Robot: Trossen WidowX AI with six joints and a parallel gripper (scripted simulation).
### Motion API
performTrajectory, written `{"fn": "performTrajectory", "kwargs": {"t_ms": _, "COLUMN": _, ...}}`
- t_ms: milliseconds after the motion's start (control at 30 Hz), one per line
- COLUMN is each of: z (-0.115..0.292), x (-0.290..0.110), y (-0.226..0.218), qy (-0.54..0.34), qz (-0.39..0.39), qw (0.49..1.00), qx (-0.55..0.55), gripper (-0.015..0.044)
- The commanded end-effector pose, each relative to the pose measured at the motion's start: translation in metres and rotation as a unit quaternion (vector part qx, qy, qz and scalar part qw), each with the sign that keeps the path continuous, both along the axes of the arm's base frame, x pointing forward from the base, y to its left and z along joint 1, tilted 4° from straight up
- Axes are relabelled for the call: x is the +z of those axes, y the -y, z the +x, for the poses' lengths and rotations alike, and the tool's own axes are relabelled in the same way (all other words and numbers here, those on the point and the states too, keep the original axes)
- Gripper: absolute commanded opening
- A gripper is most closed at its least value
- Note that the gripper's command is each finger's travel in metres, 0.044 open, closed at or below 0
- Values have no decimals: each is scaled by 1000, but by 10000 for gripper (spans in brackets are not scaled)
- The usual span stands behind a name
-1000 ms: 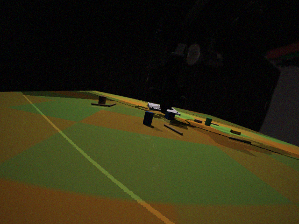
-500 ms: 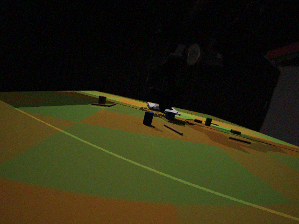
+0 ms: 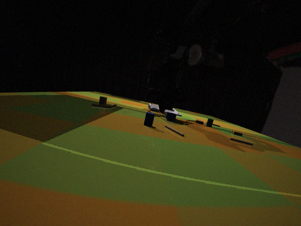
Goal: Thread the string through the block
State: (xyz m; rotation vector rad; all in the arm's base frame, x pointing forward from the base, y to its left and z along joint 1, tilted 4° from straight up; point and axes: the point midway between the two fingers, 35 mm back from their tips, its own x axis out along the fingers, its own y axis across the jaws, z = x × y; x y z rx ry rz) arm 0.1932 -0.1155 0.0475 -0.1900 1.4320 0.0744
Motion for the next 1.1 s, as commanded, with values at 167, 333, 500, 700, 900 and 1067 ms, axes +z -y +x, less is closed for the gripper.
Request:
{"fn": "performTrajectory", "kwargs": {"t_ms": 167, "z": -11, "x": -3, "y": 0, "qy": -5, "qz": -3, "qw": 1000, "qx": 2, "gripper": 0}}
{"fn": "performTrajectory", "kwargs": {"t_ms": 333, "z": -15, "x": -3, "y": -1, "qy": -5, "qz": -5, "qw": 1000, "qx": 2, "gripper": 0}}
{"fn": "performTrajectory", "kwargs": {"t_ms": 500, "z": -19, "x": -4, "y": 0, "qy": -5, "qz": -7, "qw": 1000, "qx": 2, "gripper": 0}}
{"fn": "performTrajectory", "kwargs": {"t_ms": 700, "z": -24, "x": -4, "y": 0, "qy": -5, "qz": -10, "qw": 1000, "qx": 1, "gripper": 0}}
{"fn": "performTrajectory", "kwargs": {"t_ms": 900, "z": -28, "x": -5, "y": 1, "qy": -4, "qz": -13, "qw": 1000, "qx": 2, "gripper": 0}}
{"fn": "performTrajectory", "kwargs": {"t_ms": 1067, "z": -29, "x": -3, "y": 2, "qy": -4, "qz": -14, "qw": 1000, "qx": 4, "gripper": 0}}
